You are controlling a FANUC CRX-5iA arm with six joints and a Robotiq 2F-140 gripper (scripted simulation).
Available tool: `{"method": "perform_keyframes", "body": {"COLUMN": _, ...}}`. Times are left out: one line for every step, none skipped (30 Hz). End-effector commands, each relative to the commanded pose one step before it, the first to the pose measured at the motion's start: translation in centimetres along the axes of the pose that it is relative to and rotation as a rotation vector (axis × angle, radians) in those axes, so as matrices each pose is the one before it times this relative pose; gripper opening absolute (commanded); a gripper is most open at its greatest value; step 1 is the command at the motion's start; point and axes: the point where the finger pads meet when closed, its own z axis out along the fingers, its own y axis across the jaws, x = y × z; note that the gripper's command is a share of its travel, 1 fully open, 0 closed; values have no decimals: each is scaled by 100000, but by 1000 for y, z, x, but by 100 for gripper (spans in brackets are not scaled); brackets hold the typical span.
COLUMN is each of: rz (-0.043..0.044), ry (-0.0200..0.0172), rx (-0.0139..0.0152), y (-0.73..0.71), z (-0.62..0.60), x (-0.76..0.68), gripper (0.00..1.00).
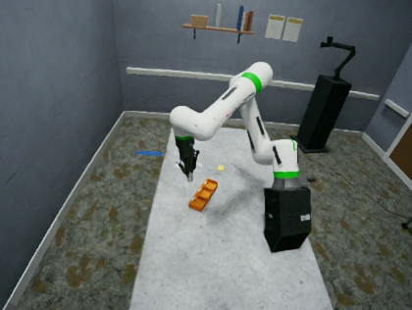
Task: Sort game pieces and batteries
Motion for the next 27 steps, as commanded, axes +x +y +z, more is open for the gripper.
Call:
{"method": "perform_keyframes", "body": {"rz": -15459, "ry": 1933, "rx": 2075, "y": -1072, "z": -219, "x": -1933, "gripper": 15}}
{"method": "perform_keyframes", "body": {"rz": -1703, "ry": 211, "rx": 224, "y": 0, "z": 0, "x": 0, "gripper": 15}}
{"method": "perform_keyframes", "body": {"rz": -4926, "ry": 699, "rx": 498, "y": -474, "z": -64, "x": -682, "gripper": 15}}
{"method": "perform_keyframes", "body": {"rz": -4028, "ry": 583, "rx": 380, "y": -507, "z": -67, "x": -658, "gripper": 15}}
{"method": "perform_keyframes", "body": {"rz": -3402, "ry": 485, "rx": 343, "y": -93, "z": -12, "x": -111, "gripper": 15}}
{"method": "perform_keyframes", "body": {"rz": -1050, "ry": 138, "rx": 136, "y": 0, "z": 0, "x": 0, "gripper": 15}}
{"method": "perform_keyframes", "body": {"rz": -4928, "ry": 732, "rx": 429, "y": -533, "z": -60, "x": -638, "gripper": 15}}
{"method": "perform_keyframes", "body": {"rz": -4470, "ry": 669, "rx": 374, "y": -564, "z": -63, "x": -611, "gripper": 15}}
{"method": "perform_keyframes", "body": {"rz": -3321, "ry": 496, "rx": 284, "y": -86, "z": -9, "x": -85, "gripper": 15}}
{"method": "perform_keyframes", "body": {"rz": -3534, "ry": 560, "rx": 215, "y": -583, "z": -56, "x": -593, "gripper": 15}}
{"method": "perform_keyframes", "body": {"rz": 0, "ry": 0, "rx": 0, "y": 0, "z": 0, "x": 0, "gripper": 15}}
{"method": "perform_keyframes", "body": {"rz": 0, "ry": 0, "rx": 0, "y": 0, "z": 0, "x": 0, "gripper": 15}}
{"method": "perform_keyframes", "body": {"rz": -7024, "ry": 1054, "rx": 580, "y": -603, "z": -58, "x": -572, "gripper": 15}}
{"method": "perform_keyframes", "body": {"rz": -4931, "ry": 772, "rx": 298, "y": -618, "z": -50, "x": -557, "gripper": 15}}
{"method": "perform_keyframes", "body": {"rz": -3660, "ry": 583, "rx": 181, "y": -645, "z": -52, "x": -525, "gripper": 15}}
{"method": "perform_keyframes", "body": {"rz": -3238, "ry": 519, "rx": 163, "y": -131, "z": -11, "x": -99, "gripper": 15}}
{"method": "perform_keyframes", "body": {"rz": -3630, "ry": 560, "rx": 256, "y": 0, "z": 0, "x": 0, "gripper": 15}}
{"method": "perform_keyframes", "body": {"rz": -3649, "ry": 582, "rx": 116, "y": -673, "z": -45, "x": -490, "gripper": 15}}
{"method": "perform_keyframes", "body": {"rz": -3557, "ry": 559, "rx": 113, "y": -690, "z": -47, "x": -465, "gripper": 15}}
{"method": "perform_keyframes", "body": {"rz": -3620, "ry": 584, "rx": 159, "y": -36, "z": -2, "x": -22, "gripper": 15}}
{"method": "perform_keyframes", "body": {"rz": -3688, "ry": 585, "rx": 274, "y": 0, "z": 0, "x": 0, "gripper": 15}}
{"method": "perform_keyframes", "body": {"rz": -494, "ry": 77, "rx": 40, "y": 0, "z": 0, "x": 0, "gripper": 15}}
{"method": "perform_keyframes", "body": {"rz": 0, "ry": 0, "rx": 0, "y": 0, "z": 0, "x": 0, "gripper": 15}}
{"method": "perform_keyframes", "body": {"rz": 0, "ry": 0, "rx": 0, "y": 0, "z": 0, "x": 0, "gripper": 15}}
{"method": "perform_keyframes", "body": {"rz": 0, "ry": 0, "rx": 0, "y": 0, "z": 0, "x": 0, "gripper": 15}}
{"method": "perform_keyframes", "body": {"rz": 0, "ry": 0, "rx": 0, "y": 0, "z": 0, "x": 0, "gripper": 15}}
{"method": "perform_keyframes", "body": {"rz": 0, "ry": 0, "rx": 0, "y": 0, "z": 0, "x": 0, "gripper": 15}}
